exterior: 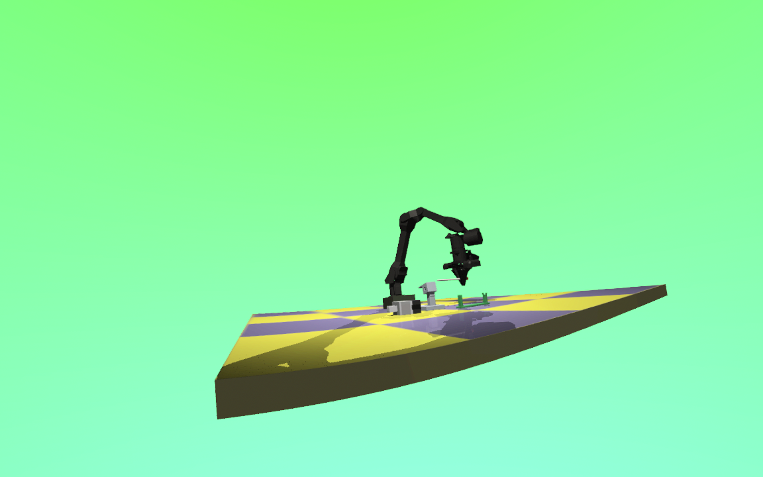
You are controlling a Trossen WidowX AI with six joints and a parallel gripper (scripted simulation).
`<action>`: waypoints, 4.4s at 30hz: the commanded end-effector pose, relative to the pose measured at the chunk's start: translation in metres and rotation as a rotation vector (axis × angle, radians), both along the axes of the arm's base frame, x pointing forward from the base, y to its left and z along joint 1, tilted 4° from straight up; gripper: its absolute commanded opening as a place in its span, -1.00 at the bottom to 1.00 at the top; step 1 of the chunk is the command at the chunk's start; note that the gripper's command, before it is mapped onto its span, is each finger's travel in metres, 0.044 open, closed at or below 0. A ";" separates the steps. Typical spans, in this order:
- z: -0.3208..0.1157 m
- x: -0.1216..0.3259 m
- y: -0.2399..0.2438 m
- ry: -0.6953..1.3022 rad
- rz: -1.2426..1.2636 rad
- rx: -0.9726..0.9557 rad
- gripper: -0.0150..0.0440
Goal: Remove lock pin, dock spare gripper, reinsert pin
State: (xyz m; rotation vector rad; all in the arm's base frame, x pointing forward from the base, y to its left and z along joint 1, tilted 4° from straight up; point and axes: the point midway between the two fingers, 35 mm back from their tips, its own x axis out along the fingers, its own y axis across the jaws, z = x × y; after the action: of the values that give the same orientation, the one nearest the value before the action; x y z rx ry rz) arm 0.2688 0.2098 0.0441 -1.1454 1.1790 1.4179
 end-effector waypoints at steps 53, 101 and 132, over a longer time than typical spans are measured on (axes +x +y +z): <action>0.007 0.081 0.075 -0.006 0.032 0.007 -0.49; -0.060 0.078 0.076 -0.028 0.032 0.020 -0.49; -0.050 0.078 0.076 -0.028 0.036 0.020 0.19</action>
State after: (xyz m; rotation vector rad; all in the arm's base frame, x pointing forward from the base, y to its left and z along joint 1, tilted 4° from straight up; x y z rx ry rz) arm 0.3461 0.2851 -0.0143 -1.1741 1.1320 1.4346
